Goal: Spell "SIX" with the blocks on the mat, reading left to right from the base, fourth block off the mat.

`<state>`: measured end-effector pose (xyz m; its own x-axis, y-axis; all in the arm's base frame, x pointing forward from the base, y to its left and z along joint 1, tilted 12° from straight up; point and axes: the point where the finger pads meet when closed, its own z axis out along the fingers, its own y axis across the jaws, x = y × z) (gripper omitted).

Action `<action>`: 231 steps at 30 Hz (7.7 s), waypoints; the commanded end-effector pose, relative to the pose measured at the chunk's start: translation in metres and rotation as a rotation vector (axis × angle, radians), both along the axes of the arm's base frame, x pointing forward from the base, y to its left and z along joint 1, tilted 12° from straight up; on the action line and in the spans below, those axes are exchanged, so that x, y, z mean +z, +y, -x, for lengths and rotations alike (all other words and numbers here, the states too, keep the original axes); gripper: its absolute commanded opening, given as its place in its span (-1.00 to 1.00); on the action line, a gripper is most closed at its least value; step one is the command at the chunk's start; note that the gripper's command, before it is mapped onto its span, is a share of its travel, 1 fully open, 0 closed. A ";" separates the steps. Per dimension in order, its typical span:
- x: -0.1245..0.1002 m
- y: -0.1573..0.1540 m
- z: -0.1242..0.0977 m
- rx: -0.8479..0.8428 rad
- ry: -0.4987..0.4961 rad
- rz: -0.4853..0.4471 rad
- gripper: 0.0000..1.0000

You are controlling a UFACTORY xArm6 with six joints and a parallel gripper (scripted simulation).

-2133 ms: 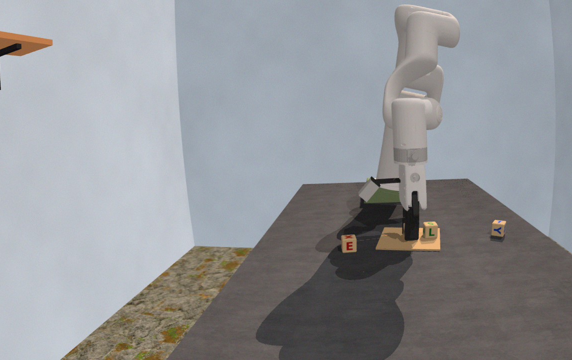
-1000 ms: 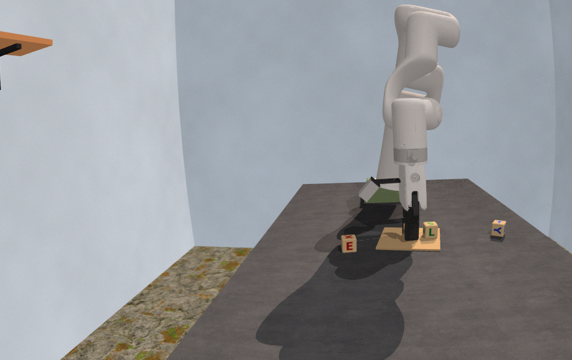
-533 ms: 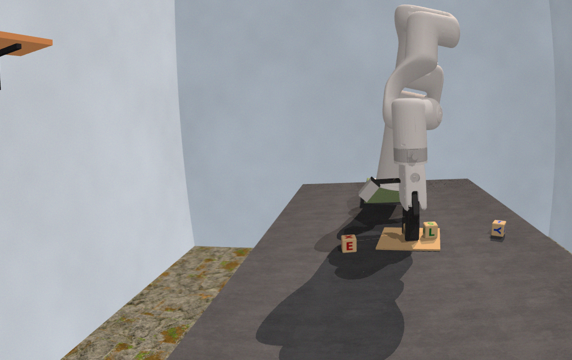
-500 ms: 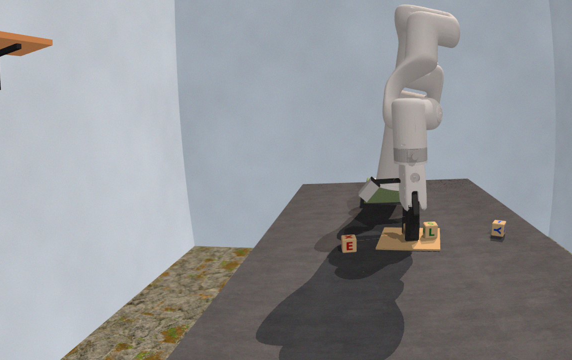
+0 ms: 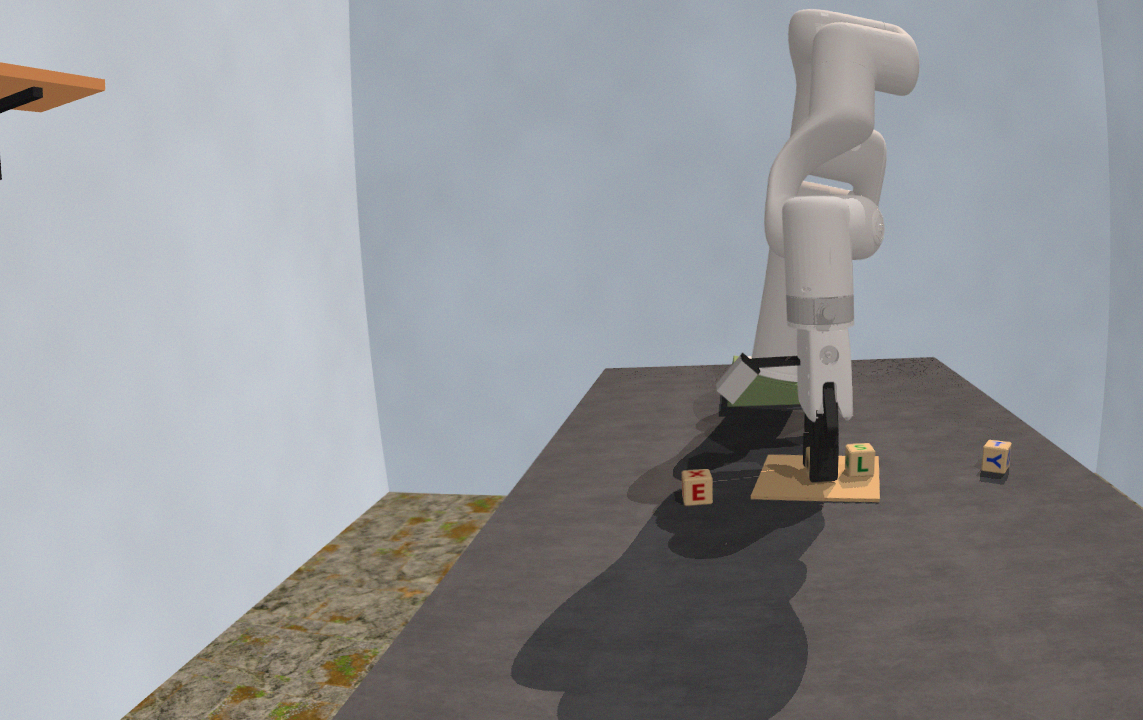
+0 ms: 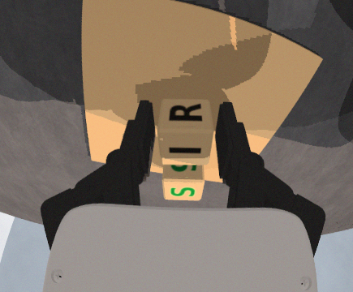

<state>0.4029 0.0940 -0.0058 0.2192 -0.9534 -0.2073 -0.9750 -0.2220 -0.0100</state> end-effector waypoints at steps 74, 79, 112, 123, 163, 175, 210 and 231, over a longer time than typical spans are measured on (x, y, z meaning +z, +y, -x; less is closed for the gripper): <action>0.053 -0.141 -0.080 0.090 -0.023 -0.004 0.37; 0.053 -0.141 -0.080 0.090 -0.023 -0.004 0.37; 0.051 -0.141 -0.080 0.090 -0.023 -0.004 0.37; 0.040 -0.139 -0.080 0.090 -0.023 -0.004 0.37; 0.002 -0.131 -0.079 0.090 -0.023 -0.004 0.37; 0.002 -0.131 -0.079 0.090 -0.023 -0.004 0.37; 0.002 -0.131 -0.080 0.090 -0.023 -0.004 0.37; 0.002 -0.131 -0.081 0.090 -0.023 -0.004 0.37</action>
